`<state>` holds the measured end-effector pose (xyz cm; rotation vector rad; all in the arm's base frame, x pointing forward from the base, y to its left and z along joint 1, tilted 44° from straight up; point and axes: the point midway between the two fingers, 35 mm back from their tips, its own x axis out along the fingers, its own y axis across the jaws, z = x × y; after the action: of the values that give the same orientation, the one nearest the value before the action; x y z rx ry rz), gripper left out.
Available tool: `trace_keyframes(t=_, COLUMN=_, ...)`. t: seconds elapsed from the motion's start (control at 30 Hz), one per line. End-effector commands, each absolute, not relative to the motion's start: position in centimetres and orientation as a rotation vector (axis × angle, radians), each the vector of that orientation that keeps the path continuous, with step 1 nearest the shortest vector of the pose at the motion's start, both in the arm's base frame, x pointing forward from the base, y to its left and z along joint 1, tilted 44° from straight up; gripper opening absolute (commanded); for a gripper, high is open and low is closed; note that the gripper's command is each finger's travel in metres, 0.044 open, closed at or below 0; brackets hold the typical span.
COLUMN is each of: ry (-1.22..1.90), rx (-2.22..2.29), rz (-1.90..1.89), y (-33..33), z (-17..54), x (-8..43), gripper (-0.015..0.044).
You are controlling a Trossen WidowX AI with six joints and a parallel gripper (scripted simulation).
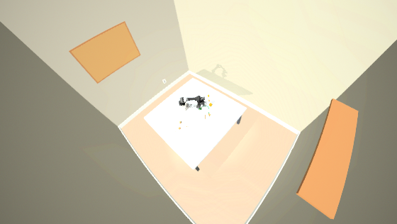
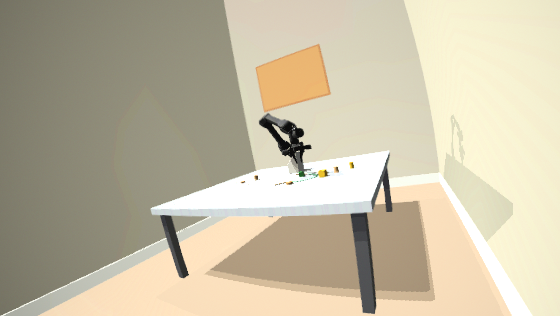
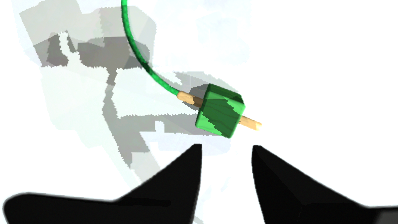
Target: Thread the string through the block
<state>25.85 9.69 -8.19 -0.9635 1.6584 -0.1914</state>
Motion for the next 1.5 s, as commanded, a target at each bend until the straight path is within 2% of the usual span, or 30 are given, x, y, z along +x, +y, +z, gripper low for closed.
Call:
trace_keyframes(t=0.0, ry=1.754, rx=-1.572, rz=0.52, y=8.3, z=-6.6, x=25.8, gripper=0.0124)
trace_keyframes(t=0.3, ry=1.724, rx=-1.841, rz=0.917, y=7.9, z=-6.2, x=25.8, gripper=0.0124)
trace_keyframes(t=1.47, ry=1.722, rx=-1.843, rz=0.922, y=6.7, z=-7.6, x=26.0, gripper=0.0124)
